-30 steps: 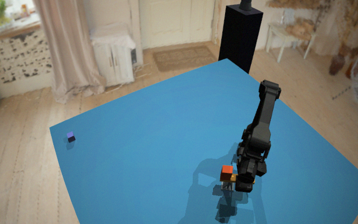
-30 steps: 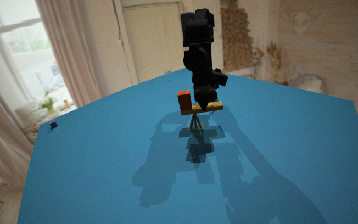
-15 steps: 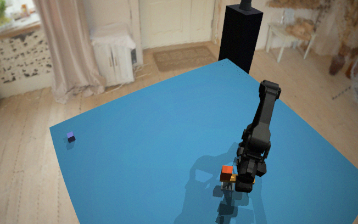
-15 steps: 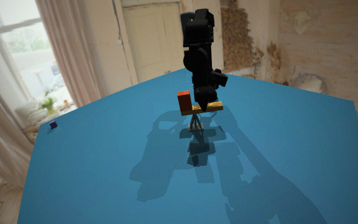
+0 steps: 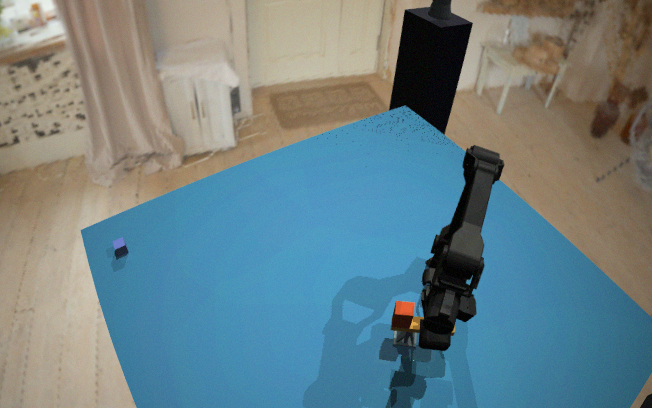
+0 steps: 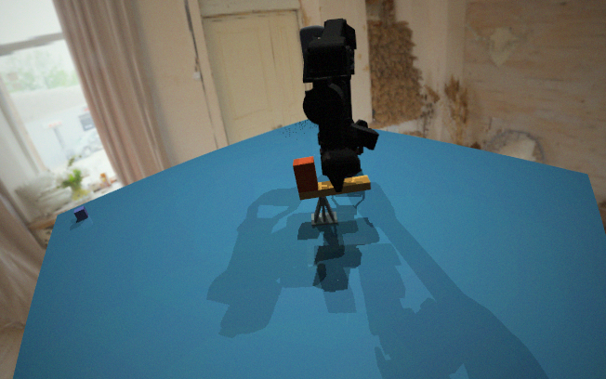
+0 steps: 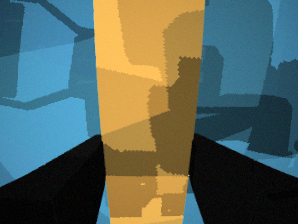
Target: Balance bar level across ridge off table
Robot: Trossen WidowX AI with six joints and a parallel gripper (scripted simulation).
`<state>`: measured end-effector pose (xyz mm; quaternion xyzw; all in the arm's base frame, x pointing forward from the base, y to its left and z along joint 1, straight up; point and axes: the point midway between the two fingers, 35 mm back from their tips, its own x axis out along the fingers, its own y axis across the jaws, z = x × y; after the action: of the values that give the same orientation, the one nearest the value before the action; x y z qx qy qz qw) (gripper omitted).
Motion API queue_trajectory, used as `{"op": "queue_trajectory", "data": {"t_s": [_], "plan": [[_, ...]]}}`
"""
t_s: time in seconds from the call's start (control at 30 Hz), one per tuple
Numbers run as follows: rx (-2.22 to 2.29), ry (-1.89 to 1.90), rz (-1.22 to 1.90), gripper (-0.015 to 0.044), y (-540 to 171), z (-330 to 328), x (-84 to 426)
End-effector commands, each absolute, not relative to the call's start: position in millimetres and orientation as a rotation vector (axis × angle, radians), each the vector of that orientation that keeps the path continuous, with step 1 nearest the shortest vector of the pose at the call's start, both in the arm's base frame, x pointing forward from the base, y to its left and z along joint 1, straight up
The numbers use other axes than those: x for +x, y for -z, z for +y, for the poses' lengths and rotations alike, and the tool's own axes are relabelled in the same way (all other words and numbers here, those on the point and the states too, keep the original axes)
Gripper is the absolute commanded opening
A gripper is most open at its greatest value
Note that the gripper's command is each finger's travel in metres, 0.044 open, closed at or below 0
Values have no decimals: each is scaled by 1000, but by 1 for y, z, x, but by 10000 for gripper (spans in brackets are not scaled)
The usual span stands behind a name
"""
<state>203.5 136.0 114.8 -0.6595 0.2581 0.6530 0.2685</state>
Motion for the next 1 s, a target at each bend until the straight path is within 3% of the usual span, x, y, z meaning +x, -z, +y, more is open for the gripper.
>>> {"op": "queue_trajectory", "data": {"t_s": [0.0, 0.97], "plan": [[-1782, -1761, 692, 0, -114, 136, 204], [-1782, -1761, 692, 0, -112, 136, 204]]}}
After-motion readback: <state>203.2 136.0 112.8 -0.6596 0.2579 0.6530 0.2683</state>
